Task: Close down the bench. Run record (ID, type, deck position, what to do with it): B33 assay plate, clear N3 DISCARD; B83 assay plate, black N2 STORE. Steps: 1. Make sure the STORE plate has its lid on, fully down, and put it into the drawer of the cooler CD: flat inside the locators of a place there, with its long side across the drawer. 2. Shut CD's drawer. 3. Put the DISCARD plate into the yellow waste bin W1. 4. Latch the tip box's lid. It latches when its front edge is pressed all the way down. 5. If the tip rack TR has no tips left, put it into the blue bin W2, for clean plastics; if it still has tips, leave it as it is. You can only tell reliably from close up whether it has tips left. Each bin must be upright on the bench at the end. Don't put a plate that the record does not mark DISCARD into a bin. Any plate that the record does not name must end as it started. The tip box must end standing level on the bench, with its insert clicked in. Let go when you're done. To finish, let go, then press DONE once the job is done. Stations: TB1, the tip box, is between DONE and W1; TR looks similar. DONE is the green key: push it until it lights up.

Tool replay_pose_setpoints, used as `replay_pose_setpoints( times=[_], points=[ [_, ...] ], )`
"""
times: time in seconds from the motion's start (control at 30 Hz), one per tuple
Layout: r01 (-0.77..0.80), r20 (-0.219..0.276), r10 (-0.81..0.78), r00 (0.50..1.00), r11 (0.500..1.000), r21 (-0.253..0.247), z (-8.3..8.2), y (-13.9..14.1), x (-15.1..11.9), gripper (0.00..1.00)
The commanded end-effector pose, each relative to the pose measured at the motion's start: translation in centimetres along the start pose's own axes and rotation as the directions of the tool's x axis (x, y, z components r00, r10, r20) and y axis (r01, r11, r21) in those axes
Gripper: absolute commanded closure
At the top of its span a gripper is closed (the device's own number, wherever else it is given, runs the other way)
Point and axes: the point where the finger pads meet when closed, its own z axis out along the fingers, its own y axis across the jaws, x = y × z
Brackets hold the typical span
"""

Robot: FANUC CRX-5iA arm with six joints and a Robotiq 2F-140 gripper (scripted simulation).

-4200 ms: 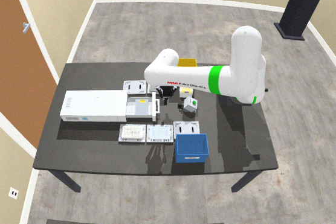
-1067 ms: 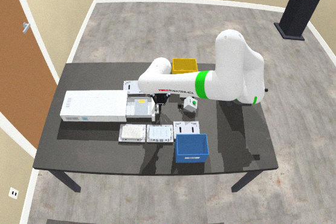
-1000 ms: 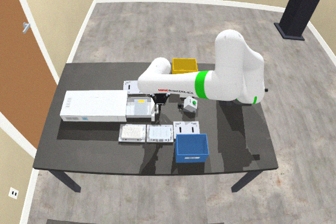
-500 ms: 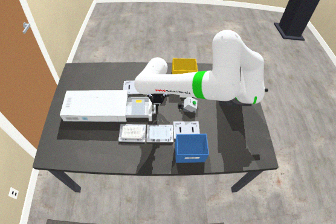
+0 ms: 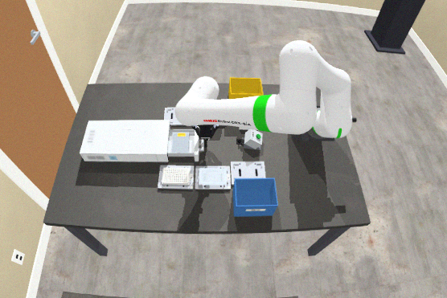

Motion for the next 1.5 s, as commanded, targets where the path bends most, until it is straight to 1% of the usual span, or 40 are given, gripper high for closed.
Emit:
replay_pose_setpoints(
  times=[0.0,1.47],
  points=[
    [0.0,0.001,0.0,1.0,1.0,-0.001,-0.1,0.4,0.0,0.9],
    [0.0,0.001,0.0,1.0,1.0,-0.001,-0.1,5.5,0.0,0.9]
  ],
)
